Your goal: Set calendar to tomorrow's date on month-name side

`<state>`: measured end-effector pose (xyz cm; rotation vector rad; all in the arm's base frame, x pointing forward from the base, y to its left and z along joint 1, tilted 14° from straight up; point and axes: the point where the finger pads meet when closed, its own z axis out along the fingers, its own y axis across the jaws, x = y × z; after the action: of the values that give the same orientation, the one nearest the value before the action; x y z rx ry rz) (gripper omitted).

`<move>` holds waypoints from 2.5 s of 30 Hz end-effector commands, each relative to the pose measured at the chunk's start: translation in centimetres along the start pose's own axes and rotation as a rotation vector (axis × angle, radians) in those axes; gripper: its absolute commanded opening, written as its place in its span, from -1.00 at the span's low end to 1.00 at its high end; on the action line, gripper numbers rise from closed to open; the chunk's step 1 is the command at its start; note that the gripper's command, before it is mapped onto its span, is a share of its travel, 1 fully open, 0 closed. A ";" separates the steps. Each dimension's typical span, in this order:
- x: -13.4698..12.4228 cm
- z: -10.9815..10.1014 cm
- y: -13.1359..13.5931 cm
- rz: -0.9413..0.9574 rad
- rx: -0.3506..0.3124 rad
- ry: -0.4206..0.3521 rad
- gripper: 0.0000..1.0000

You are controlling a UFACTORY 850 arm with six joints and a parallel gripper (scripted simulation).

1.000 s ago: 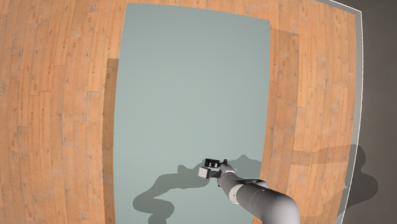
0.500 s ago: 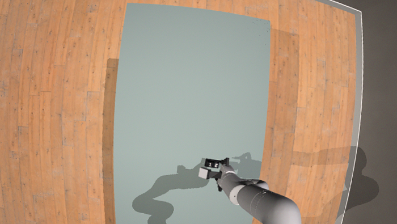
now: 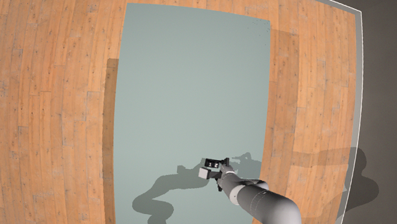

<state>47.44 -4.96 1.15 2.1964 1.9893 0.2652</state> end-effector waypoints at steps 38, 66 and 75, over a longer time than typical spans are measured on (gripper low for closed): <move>0.0 -6.9 0.1 0.000 -0.001 0.000 1.00; 0.0 -6.9 0.1 0.000 -0.001 0.000 1.00; 0.0 -6.9 0.1 0.000 -0.001 0.000 1.00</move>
<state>45.78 -4.93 7.81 2.1963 1.9892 0.2653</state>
